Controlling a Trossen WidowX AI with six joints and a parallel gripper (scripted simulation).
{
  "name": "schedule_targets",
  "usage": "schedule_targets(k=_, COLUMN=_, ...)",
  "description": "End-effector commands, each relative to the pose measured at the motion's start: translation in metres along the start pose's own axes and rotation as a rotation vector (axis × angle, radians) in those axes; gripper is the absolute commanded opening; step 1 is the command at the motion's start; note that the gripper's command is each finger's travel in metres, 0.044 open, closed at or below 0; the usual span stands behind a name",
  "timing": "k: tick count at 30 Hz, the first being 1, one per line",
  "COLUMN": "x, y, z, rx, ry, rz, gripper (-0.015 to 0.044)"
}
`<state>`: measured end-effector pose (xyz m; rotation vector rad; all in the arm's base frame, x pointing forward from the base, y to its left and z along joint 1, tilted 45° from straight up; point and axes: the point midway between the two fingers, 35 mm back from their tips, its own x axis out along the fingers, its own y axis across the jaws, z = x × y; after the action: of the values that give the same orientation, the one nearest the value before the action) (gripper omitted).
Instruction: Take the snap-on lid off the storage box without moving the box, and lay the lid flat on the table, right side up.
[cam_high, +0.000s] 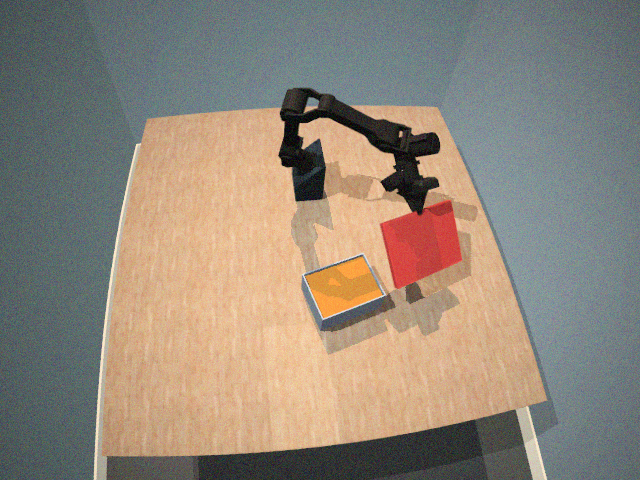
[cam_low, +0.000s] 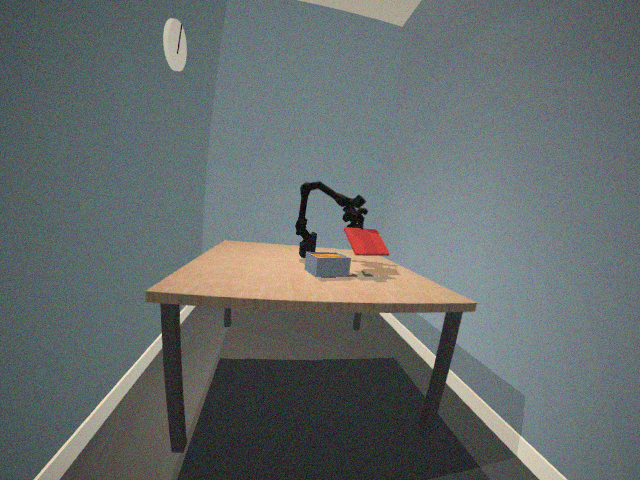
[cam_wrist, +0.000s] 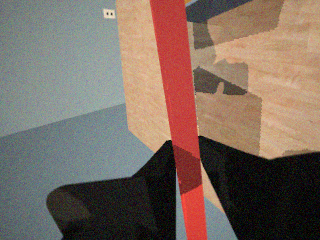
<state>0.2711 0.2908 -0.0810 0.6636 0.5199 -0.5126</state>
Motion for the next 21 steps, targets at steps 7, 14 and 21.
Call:
schedule_targets(k=7, x=-0.005, y=0.003, z=-0.021, rx=0.013, ry=0.0, rz=0.013, gripper=0.0)
schedule_targets(k=14, x=-0.006, y=0.003, z=-0.028, rx=0.014, ry=0.0, rz=0.013, gripper=0.0)
schedule_targets(k=21, x=-0.002, y=-0.004, z=-0.026, rx=0.014, ry=0.0, rz=0.013, gripper=0.0)
